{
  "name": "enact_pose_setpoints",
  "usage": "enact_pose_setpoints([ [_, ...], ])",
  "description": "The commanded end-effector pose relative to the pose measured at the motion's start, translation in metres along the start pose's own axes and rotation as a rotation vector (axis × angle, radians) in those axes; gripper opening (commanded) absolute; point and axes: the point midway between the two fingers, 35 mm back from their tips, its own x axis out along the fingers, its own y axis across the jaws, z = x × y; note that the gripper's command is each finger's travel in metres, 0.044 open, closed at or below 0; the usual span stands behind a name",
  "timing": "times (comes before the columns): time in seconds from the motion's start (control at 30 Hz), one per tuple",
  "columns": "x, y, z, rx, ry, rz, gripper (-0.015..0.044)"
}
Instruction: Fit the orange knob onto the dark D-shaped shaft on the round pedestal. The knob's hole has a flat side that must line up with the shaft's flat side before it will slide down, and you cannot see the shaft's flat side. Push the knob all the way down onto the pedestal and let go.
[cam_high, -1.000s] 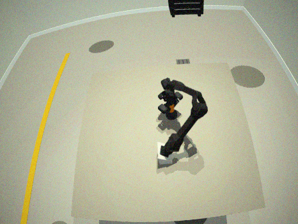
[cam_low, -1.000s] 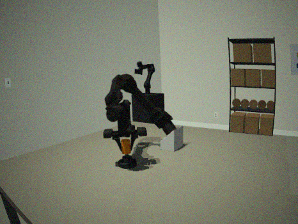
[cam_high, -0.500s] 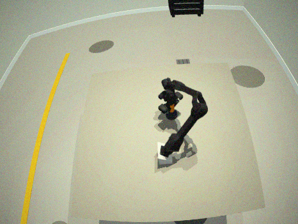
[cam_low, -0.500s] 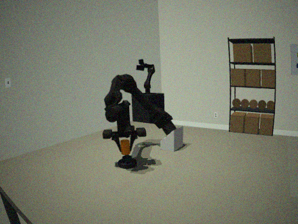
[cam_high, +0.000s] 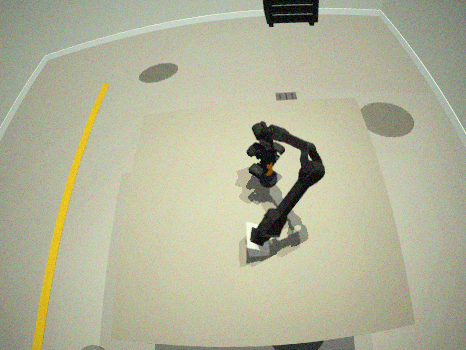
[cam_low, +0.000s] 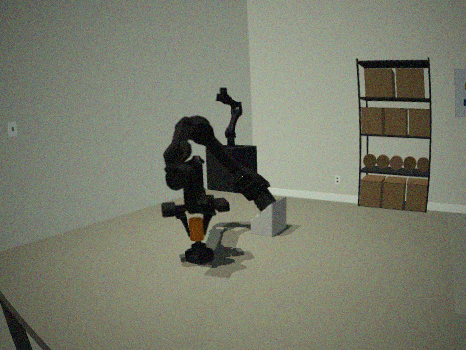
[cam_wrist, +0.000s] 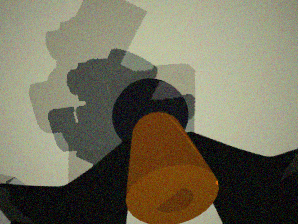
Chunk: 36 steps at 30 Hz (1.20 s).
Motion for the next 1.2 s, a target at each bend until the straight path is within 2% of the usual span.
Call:
enact_pose_setpoints([
  [0.0, -0.0029, 0.0015, -0.0006, -0.085, -0.004, -0.005, 0.0],
  [1.17, -0.0002, 0.0024, -0.0003, -0.085, -0.004, -0.005, 0.0],
])
